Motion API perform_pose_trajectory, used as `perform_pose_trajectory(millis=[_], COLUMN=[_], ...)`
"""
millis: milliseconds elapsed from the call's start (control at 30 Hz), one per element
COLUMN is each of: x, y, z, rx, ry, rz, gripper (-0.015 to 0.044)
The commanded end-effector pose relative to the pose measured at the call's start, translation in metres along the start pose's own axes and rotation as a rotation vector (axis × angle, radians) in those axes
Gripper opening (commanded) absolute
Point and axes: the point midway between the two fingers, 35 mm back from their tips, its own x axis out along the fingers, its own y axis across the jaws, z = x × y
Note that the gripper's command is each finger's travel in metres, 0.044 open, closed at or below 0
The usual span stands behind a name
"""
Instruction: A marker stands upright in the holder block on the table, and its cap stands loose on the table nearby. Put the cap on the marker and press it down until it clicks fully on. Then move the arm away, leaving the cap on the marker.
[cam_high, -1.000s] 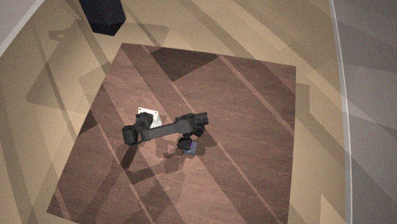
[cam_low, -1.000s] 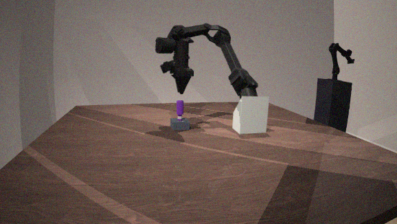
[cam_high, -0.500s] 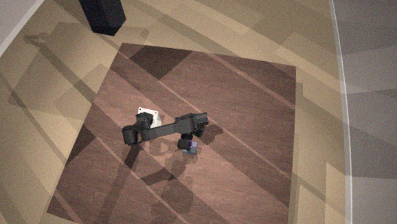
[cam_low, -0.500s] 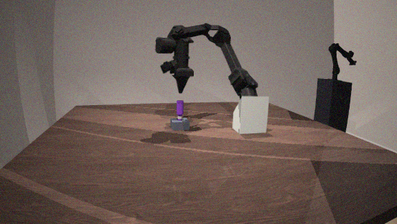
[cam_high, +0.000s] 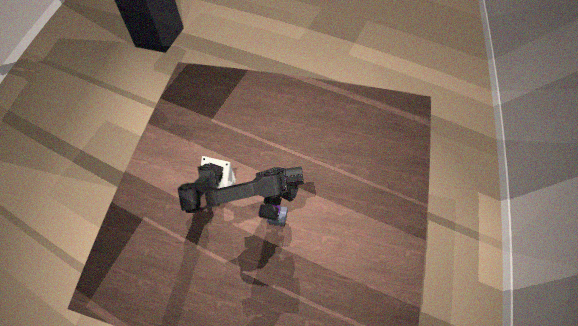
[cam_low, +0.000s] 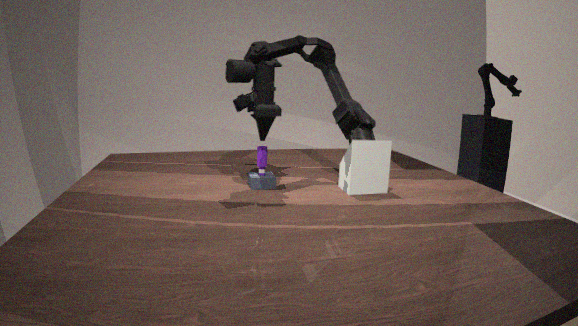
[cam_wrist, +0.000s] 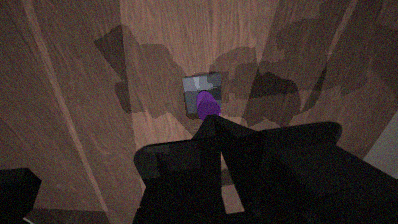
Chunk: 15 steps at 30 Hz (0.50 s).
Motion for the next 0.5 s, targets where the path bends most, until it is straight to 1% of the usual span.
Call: perform_pose_trajectory(millis=[0,467], x=[0.006,0.026], y=[-0.001,-0.001], z=[0.0,0.0], rx=[-0.005,-0.004], ry=[-0.002,-0.002], rz=[-0.006,-0.007], gripper=[0.0,0.0])
